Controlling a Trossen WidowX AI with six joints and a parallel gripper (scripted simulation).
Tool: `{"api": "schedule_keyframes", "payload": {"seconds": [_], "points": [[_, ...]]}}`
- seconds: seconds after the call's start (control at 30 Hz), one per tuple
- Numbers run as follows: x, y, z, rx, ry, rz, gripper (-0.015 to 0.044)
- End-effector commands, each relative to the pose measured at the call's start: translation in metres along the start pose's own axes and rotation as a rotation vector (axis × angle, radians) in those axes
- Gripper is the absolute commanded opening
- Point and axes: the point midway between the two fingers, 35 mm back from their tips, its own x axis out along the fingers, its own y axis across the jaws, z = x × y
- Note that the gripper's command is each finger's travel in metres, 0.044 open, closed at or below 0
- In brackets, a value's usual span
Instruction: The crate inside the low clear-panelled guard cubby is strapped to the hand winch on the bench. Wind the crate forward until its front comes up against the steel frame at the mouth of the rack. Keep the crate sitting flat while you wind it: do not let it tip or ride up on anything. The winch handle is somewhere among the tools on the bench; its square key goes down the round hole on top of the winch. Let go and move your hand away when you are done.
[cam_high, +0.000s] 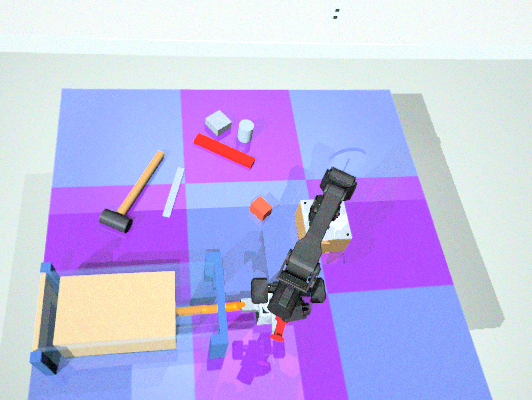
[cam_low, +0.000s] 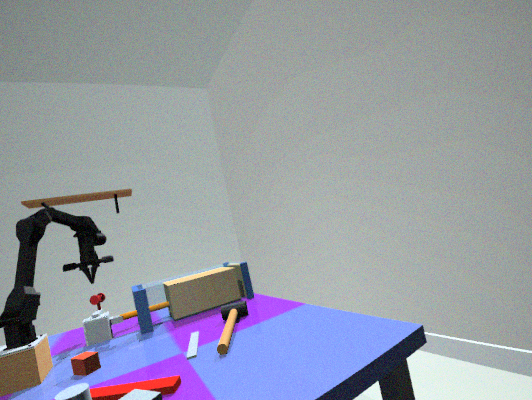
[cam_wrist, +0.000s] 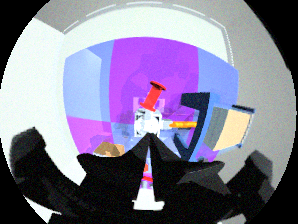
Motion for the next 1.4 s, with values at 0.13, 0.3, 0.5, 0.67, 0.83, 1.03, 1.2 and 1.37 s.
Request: {"api": "schedule_keyframes", "payload": {"seconds": [0.13,0.3,0.5,0.67,0.83,1.03,1.2,1.37], "points": [[0.0,0.0,0.0,0.0,0.017,0.004,0.0],[0.0,0.0,0.0,0.0,0.017,0.004,0.0],[0.0,0.0,0.0,0.0,0.017,0.004,0.0],[0.0,0.0,0.0,0.0,0.017,0.004,0.0],[0.0,0.0,0.0,0.0,0.017,0.004,0.0],[0.0,0.0,0.0,0.0,0.017,0.004,0.0],[0.001,0.0,0.002,0.013,0.015,0.007,0.0026],[0.018,0.0,0.048,0.321,0.012,0.002,0.0157]]}}
